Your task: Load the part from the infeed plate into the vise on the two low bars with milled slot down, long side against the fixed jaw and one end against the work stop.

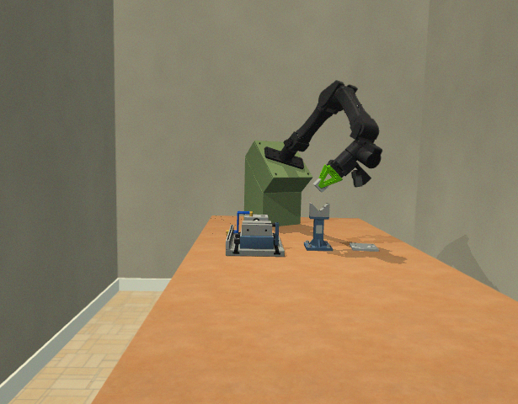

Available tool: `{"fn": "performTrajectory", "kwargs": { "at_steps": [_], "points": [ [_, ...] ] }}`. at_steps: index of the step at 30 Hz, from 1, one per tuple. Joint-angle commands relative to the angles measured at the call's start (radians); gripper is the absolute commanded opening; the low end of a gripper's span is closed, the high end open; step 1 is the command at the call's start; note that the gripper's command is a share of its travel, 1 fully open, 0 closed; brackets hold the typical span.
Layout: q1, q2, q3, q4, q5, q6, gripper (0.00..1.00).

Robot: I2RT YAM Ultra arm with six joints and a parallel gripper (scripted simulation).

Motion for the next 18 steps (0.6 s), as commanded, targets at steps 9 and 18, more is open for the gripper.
{"fn": "performTrajectory", "kwargs": {
  "at_steps": [9,18],
  "points": [
    [0.004,-0.001,0.027,0.005,0.032,0.011,0.0],
    [0.008,0.013,0.007,0.031,0.033,0.015,0.0]
  ]
}}
